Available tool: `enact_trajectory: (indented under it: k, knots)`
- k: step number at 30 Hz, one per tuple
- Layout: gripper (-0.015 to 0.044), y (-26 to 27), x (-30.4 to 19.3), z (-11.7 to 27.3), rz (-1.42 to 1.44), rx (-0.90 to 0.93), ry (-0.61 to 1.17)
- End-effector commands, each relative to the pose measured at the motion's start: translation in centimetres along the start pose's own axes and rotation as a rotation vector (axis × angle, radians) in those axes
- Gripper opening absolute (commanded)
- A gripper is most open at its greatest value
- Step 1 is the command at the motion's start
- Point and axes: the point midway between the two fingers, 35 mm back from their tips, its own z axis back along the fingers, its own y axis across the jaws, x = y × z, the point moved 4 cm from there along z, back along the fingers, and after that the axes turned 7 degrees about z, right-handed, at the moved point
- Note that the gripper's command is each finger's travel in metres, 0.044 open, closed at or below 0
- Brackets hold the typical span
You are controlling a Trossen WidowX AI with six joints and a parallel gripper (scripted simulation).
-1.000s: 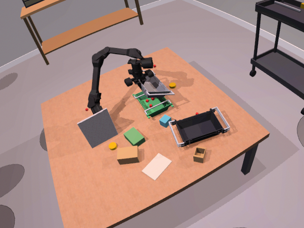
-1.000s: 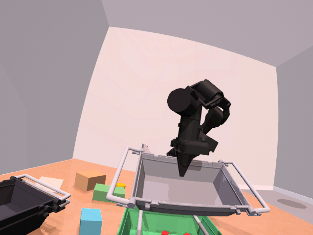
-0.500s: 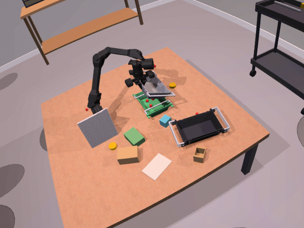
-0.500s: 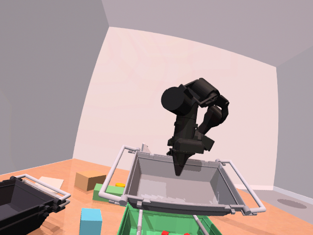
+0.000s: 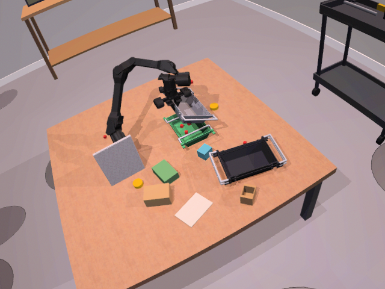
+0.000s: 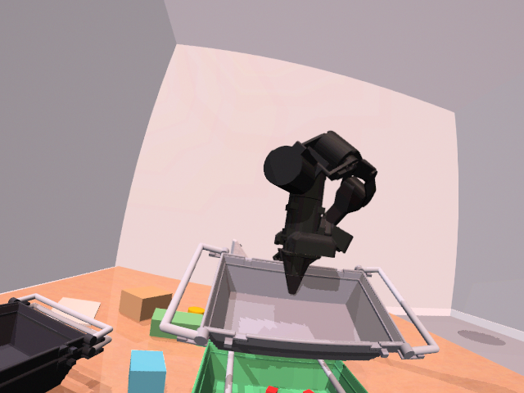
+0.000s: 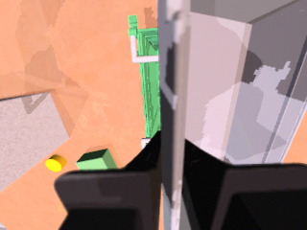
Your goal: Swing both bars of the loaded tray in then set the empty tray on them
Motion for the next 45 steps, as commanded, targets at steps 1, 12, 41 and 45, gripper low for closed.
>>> enact_trajectory:
  k: [1,12,41,45]
  knots:
    - [0.0,-0.1,-0.2,0.7,0.005,-0.025,0.006]
    - [0.0,-0.2,-0.3,0.7,0.005,-0.025,0.006]
    - [0.0,-0.3,-0.3,-3.0,0.005,-0.026,0.007]
    - [0.0,-0.3,-0.2,-3.6,0.005,-0.026,0.006]
